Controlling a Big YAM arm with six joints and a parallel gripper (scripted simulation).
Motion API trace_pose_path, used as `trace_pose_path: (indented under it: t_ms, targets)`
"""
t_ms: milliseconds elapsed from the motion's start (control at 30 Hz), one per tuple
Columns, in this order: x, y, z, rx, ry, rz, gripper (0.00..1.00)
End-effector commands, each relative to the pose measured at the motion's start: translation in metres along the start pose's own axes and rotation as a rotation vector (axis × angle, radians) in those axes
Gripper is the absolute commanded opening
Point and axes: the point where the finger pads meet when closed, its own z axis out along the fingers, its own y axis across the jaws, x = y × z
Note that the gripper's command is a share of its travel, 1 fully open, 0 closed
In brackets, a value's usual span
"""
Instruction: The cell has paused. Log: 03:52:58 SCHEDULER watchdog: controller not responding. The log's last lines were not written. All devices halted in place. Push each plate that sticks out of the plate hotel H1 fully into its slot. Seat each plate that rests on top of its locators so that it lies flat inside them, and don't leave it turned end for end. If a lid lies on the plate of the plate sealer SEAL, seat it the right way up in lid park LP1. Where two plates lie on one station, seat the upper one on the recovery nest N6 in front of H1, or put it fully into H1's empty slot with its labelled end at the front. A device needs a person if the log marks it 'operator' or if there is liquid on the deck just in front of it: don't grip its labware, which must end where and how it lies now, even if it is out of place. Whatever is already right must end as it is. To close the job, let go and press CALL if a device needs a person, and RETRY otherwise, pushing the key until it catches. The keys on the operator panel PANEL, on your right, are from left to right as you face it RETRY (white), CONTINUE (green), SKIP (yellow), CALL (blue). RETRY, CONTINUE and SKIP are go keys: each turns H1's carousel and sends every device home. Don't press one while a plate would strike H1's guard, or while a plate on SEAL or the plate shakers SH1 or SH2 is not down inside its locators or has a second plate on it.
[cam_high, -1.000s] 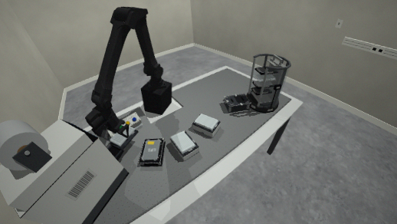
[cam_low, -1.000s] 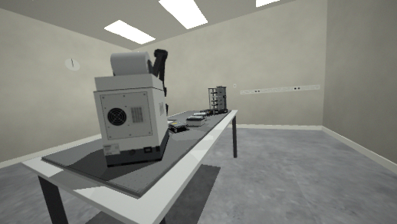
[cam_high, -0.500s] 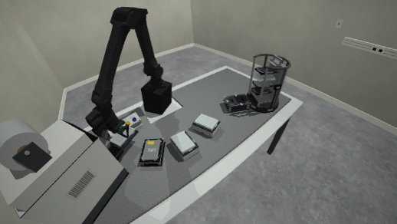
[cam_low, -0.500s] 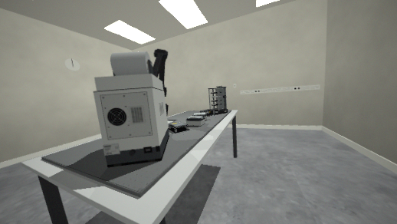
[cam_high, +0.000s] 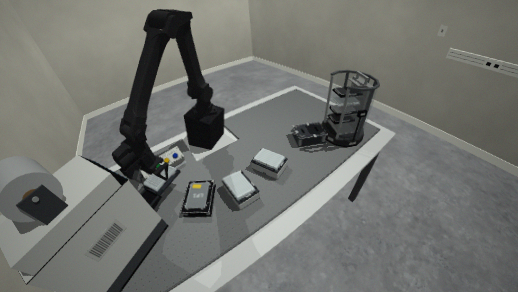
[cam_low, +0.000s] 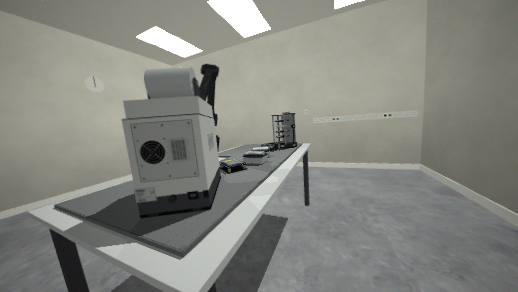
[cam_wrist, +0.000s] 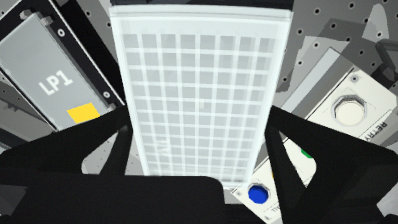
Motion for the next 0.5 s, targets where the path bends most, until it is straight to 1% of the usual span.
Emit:
trace_pose_path:
  t_ms: [0, 467]
  targets:
    - [-0.0022, 0.0045, 0.0038, -0.003, -0.008, 0.001, 0.84]
    - [-0.0016, 0.0033, 0.0066, -0.003, -0.006, 0.004, 0.84]
